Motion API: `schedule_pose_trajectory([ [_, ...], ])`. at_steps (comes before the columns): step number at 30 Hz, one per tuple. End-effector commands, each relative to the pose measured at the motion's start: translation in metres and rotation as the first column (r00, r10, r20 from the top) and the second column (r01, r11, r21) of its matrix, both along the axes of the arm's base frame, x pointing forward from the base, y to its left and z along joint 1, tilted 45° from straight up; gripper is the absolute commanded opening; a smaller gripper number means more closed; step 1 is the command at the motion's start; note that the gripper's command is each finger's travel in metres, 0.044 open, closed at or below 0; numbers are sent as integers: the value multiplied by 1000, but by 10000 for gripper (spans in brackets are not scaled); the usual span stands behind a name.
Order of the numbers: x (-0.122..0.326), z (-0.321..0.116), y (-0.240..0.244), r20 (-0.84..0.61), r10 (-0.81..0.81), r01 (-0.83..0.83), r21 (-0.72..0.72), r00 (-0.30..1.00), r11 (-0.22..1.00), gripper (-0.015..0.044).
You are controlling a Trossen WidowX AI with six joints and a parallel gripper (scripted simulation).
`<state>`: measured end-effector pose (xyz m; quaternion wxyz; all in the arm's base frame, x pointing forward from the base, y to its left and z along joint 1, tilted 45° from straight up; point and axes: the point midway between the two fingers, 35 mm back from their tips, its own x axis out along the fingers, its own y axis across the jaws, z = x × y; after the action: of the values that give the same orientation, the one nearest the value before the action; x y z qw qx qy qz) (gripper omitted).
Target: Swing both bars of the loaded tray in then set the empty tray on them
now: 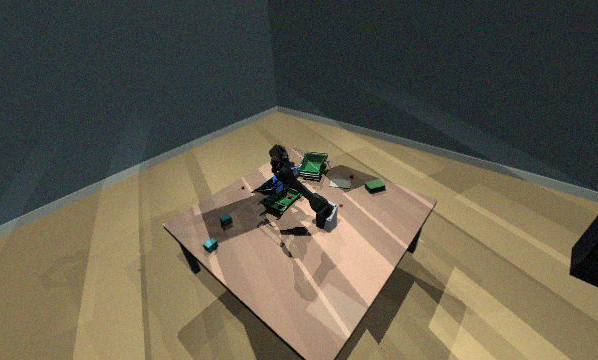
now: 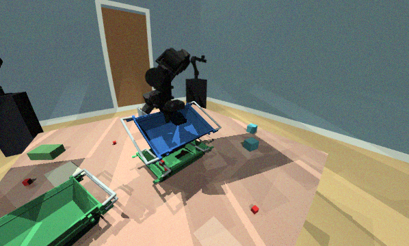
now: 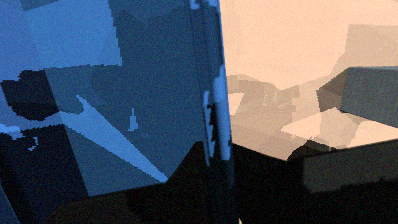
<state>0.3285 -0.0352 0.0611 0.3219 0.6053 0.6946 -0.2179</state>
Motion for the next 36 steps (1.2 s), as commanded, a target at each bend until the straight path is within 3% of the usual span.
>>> schedule_pose_trajectory([
  [1,3,0,-2,20,-13,13,-2,1000,1000,0],
  [36,-5,-35,33,21,-13,13,0,1000,1000,0],
])
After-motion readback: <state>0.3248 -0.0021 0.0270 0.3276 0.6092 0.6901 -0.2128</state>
